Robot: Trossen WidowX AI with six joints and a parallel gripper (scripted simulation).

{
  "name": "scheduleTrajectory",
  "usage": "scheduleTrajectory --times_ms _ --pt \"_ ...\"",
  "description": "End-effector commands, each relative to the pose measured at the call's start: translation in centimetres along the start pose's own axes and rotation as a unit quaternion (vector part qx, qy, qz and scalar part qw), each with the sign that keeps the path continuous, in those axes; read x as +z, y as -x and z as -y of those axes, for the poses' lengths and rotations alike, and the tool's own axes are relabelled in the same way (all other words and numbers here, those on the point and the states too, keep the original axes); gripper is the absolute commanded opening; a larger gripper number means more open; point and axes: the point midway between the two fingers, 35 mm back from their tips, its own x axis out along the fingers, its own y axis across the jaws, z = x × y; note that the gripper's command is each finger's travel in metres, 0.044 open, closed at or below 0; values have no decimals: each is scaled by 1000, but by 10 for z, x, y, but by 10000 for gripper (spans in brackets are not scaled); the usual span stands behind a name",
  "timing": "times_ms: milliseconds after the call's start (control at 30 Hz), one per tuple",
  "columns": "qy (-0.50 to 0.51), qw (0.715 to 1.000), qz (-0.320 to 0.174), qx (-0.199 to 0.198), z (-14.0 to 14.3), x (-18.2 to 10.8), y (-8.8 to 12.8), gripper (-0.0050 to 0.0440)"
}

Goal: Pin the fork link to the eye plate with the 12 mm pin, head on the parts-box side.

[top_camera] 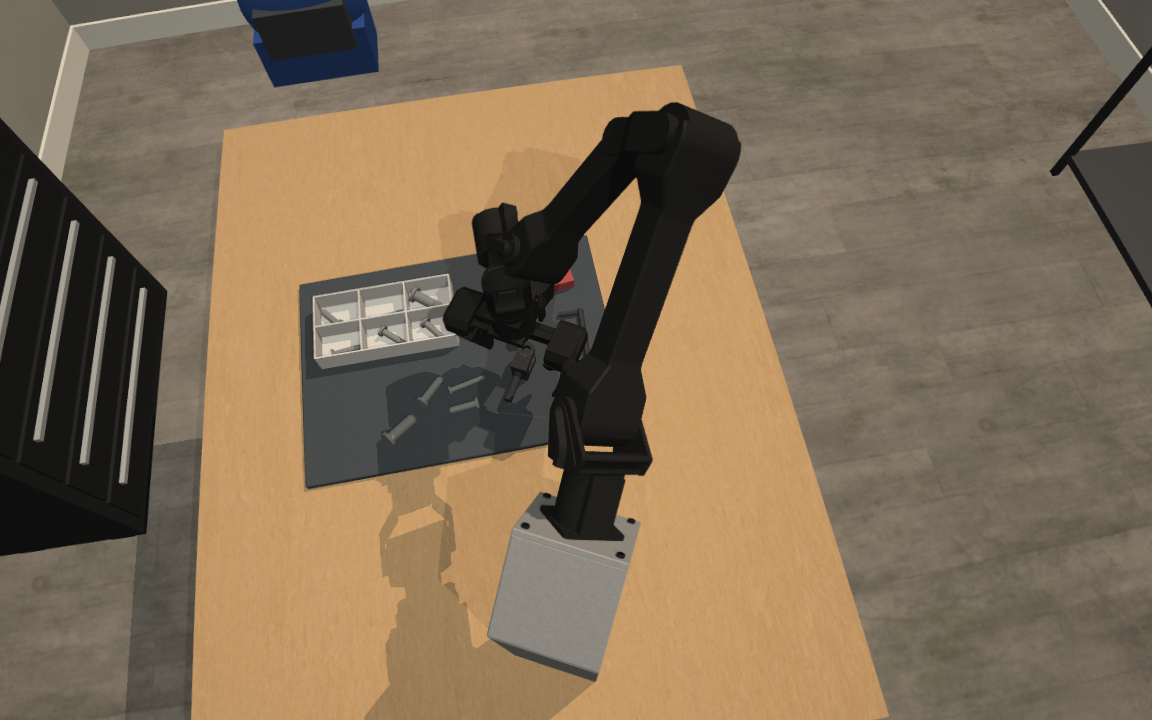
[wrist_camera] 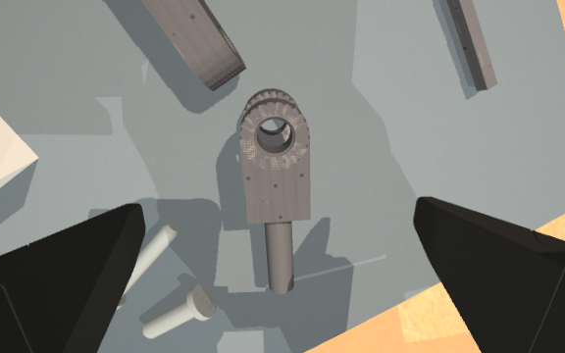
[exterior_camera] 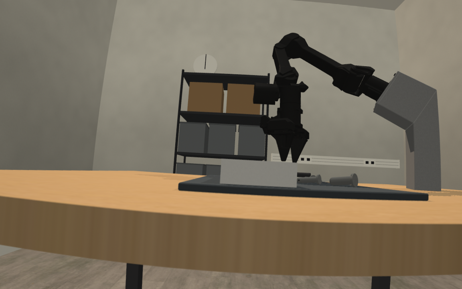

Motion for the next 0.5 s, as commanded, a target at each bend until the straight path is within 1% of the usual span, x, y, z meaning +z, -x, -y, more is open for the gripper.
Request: scheduleTrajectory --times_ms 0,467 --pt "12 1000 1 4 -1 -2 -1 440" --pt "22 1000 5 6 -2 -3 -2 440"
